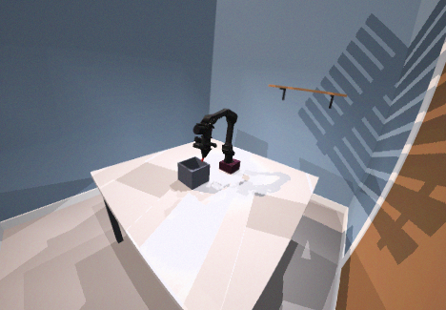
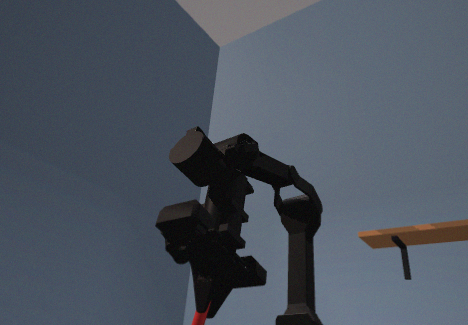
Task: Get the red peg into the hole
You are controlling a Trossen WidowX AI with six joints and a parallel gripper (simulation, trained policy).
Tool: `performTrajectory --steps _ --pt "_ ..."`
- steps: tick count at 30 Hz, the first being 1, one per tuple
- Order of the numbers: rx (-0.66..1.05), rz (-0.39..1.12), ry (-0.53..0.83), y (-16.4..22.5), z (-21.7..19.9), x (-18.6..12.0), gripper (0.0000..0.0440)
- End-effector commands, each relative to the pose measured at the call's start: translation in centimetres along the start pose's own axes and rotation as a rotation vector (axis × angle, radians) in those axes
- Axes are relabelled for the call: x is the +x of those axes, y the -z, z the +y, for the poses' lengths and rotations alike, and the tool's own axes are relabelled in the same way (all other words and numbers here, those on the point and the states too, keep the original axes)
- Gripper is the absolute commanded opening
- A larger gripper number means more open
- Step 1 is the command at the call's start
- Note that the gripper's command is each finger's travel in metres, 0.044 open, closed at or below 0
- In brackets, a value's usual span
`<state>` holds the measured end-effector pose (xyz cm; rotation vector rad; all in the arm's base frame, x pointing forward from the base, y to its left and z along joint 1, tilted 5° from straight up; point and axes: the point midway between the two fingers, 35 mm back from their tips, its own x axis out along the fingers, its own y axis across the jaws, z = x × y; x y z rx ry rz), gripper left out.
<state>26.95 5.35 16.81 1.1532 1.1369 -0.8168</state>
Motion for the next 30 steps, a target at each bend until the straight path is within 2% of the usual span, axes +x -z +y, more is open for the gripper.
performTrajectory --steps 1,16,30 --pt "0.004 -0.004 0.027 -0.8 0.0 0.5 0.0000" --pt "0.015 -0.002 0.088 -3.7 0.3 2.4 0.0000" --pt "0.014 0.025 0.128 -5.3 0.4 6.1 0.0000"
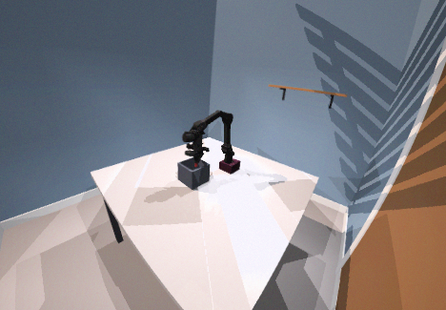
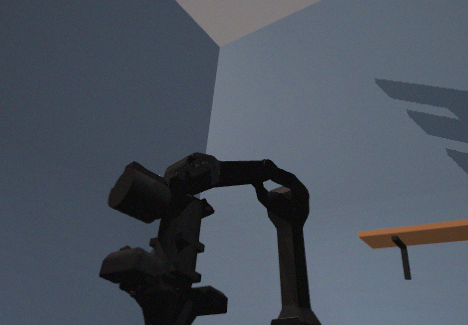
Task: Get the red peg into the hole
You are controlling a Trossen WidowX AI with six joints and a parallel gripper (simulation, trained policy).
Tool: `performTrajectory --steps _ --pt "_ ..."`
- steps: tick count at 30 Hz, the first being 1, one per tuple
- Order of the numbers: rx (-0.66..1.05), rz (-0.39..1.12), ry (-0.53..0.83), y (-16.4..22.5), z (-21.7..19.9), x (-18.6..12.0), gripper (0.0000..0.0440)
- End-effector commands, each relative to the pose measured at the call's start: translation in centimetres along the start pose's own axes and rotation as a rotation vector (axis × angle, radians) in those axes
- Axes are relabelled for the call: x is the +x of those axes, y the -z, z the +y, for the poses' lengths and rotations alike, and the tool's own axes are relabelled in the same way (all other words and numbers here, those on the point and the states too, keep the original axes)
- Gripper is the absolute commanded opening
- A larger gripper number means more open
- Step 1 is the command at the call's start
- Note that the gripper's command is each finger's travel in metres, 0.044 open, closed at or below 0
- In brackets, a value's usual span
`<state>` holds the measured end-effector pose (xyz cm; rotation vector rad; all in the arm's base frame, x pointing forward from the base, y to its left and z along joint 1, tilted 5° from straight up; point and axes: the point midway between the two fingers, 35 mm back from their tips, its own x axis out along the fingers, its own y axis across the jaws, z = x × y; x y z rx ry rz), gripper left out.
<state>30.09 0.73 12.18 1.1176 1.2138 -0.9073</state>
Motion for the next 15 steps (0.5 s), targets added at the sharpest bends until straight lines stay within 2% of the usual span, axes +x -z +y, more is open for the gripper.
performTrajectory --steps 1,15 --pt "-0.004 0.017 0.018 -0.2 0.0 1.3 0.0000" --pt "-0.037 0.040 0.027 -0.8 0.8 4.6 0.0000"
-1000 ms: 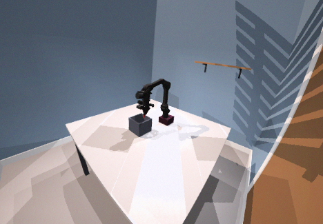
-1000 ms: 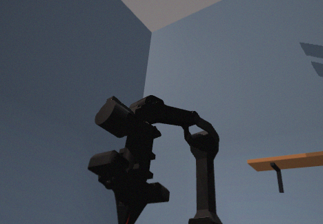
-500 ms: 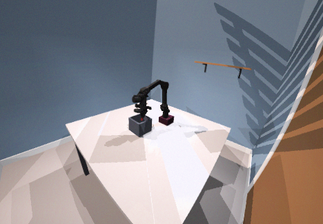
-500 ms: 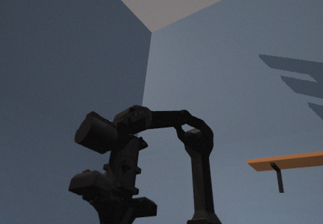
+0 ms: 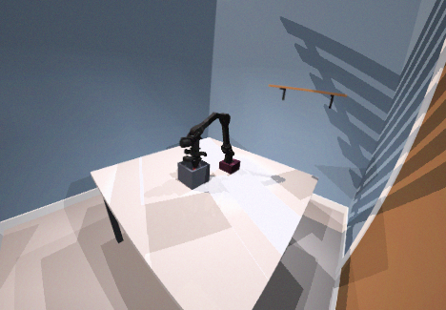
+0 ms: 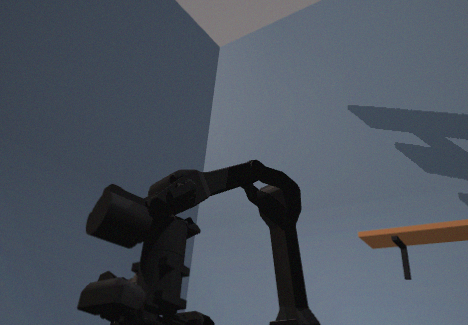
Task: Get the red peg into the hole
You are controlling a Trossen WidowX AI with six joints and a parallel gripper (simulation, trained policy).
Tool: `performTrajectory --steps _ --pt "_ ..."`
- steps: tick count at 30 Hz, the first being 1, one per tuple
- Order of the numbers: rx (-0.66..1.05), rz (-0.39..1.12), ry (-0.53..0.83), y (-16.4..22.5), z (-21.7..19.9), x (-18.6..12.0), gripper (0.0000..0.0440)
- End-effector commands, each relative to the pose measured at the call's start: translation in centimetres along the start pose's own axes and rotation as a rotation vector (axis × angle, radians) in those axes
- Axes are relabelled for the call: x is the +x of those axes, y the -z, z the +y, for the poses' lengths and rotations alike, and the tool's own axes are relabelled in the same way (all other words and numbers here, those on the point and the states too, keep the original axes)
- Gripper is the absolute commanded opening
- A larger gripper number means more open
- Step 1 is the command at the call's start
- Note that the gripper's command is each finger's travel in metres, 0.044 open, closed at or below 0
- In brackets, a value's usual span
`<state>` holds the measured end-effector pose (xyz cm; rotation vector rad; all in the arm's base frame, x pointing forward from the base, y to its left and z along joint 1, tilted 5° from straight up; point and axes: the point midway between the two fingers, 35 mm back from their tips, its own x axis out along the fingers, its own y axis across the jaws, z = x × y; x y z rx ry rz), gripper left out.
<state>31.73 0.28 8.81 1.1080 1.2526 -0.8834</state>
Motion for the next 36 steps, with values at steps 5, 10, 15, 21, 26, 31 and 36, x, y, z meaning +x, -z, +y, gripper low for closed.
performTrajectory --steps 5,10,15,21,26,31,36 --pt "-0.028 0.012 0.024 -0.2 0.1 2.3 0.0000" --pt "-0.042 0.006 0.045 -0.4 0.0 3.1 0.0027" --pt "-0.060 0.007 0.061 -0.5 0.1 3.6 0.0089" --pt "-0.055 0.055 0.081 0.1 -0.1 3.6 0.0104" --pt "-0.038 0.092 0.084 -0.2 0.2 2.9 0.0129" --pt "-0.016 0.140 0.071 -0.3 0.8 1.7 0.0160" --pt "0.010 0.186 0.052 -0.4 1.1 0.5 0.0185"
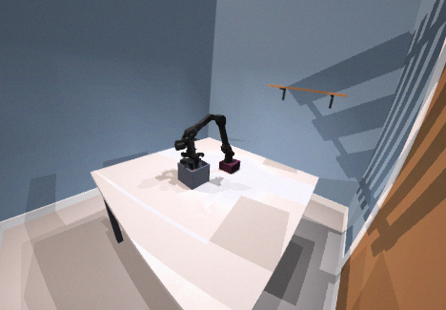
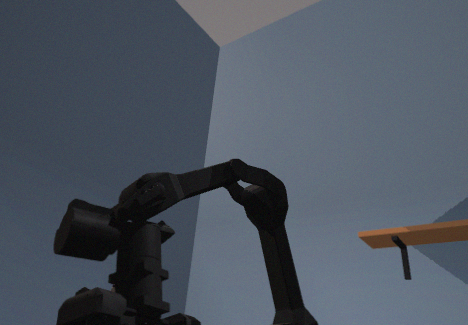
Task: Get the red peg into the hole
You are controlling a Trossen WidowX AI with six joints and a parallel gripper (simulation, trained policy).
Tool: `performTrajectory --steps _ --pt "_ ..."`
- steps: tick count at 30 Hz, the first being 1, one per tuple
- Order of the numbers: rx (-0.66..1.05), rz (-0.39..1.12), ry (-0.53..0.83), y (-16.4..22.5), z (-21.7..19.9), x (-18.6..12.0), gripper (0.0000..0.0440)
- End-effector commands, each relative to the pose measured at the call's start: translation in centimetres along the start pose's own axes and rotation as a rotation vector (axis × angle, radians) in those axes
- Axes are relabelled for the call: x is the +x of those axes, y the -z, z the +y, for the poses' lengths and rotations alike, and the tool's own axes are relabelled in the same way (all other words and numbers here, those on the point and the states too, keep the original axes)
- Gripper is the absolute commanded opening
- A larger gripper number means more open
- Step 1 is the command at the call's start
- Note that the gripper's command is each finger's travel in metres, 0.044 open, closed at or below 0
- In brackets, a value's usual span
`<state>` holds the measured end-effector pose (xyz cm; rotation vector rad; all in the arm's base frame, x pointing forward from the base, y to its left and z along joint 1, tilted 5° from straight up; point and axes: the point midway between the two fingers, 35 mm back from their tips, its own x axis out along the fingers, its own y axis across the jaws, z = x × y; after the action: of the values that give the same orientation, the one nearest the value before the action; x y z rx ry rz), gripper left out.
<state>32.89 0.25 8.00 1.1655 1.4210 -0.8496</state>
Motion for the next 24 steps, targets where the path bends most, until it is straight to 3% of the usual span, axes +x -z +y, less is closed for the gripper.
performTrajectory --steps 1,12,17,24 --pt "0.013 0.036 -0.009 0.1 0.1 -0.7 0.0190" --pt "0.043 0.111 -0.060 0.2 0.7 -3.3 0.0225" --pt "0.044 0.126 -0.080 -0.1 1.0 -4.1 0.0190" --pt "0.030 0.140 -0.111 -0.6 1.5 -5.0 0.0181"
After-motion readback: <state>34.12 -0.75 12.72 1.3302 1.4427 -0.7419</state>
